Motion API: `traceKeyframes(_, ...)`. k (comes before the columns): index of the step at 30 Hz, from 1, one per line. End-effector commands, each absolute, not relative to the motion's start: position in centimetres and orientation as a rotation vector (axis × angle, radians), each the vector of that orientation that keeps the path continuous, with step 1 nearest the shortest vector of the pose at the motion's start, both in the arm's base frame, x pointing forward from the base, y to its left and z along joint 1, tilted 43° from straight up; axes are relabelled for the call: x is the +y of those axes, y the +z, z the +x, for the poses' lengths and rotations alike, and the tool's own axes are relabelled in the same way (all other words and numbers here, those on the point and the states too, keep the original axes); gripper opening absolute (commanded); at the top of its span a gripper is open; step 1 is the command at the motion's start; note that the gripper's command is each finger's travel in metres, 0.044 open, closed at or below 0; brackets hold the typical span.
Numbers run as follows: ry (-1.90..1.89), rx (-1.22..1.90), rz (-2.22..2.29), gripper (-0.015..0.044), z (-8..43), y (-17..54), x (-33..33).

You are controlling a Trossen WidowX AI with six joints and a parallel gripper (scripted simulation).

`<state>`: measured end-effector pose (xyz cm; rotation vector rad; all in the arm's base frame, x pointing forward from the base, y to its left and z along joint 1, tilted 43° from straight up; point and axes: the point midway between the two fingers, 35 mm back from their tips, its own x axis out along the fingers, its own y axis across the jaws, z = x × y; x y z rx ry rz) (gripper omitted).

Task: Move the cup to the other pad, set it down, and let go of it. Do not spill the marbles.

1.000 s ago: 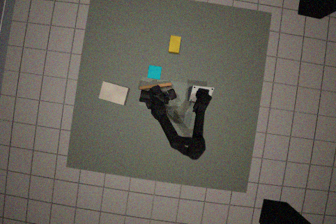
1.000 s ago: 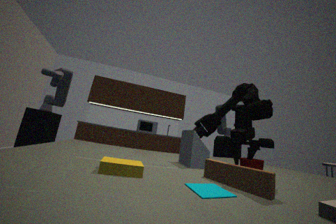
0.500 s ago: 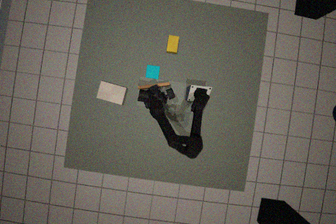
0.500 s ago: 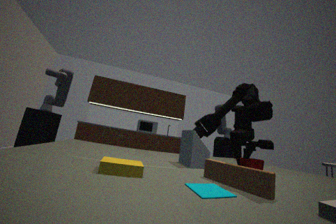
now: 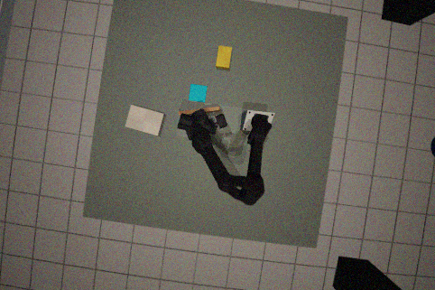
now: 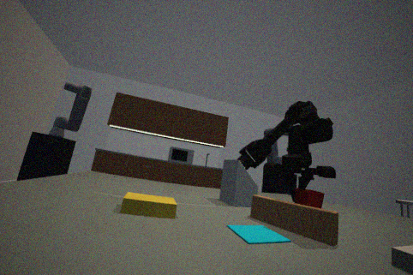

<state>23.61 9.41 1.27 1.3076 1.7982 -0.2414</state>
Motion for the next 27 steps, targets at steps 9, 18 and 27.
traceKeyframes(9, -0.238, 1.784, 1.304, 0.0000, 24.3, 4.3, 6.4)
traceKeyframes(18, -0.235, 1.789, 1.309, 0.0000, 24.1, 6.2, 4.5)
traceKeyframes(27, -0.238, 1.795, 1.315, 0.0000, 23.9, 6.0, 4.6)
